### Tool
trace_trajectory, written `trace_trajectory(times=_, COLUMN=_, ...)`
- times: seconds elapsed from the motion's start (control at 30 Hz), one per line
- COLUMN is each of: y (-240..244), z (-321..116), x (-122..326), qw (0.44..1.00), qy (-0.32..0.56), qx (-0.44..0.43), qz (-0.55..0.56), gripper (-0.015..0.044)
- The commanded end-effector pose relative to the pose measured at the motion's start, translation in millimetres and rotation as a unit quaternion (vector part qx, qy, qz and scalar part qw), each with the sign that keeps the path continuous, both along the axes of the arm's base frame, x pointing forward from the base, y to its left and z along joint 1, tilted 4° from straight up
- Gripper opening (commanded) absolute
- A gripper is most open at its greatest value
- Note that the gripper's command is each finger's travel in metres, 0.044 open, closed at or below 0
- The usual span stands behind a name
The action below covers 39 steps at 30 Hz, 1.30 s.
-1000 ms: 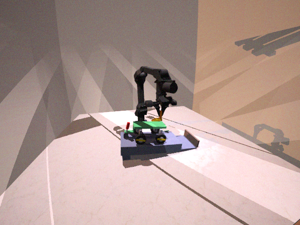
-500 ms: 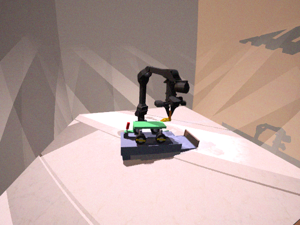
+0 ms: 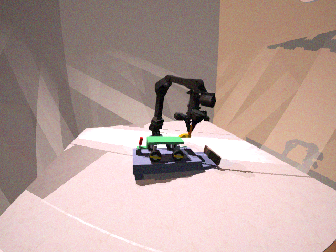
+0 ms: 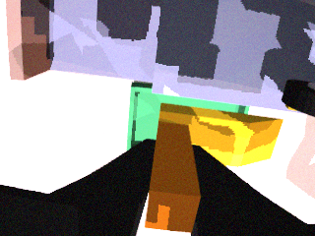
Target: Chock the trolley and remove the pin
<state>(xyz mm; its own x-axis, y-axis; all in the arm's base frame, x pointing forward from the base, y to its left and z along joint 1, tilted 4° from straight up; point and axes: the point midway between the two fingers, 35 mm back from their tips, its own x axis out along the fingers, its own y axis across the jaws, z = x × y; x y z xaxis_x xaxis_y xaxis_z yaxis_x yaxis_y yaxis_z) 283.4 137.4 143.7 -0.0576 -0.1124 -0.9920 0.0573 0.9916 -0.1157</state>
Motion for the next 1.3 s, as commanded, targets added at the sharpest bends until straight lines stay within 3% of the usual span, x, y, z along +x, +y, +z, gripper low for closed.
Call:
trace_trajectory(times=0.0, y=-0.3, z=0.3, x=10.5, qw=1.0, qy=-0.006, qx=0.0, qz=0.001, gripper=0.0)
trace_trajectory(times=0.97, y=-7.3, z=-61.9, x=13.6, qw=1.0, qy=-0.006, qx=0.0, qz=0.001, gripper=0.0)
trace_trajectory(times=1.27, y=-11.6, z=-62.7, x=12.8, qw=1.0, qy=-0.006, qx=0.0, qz=0.001, gripper=0.0)
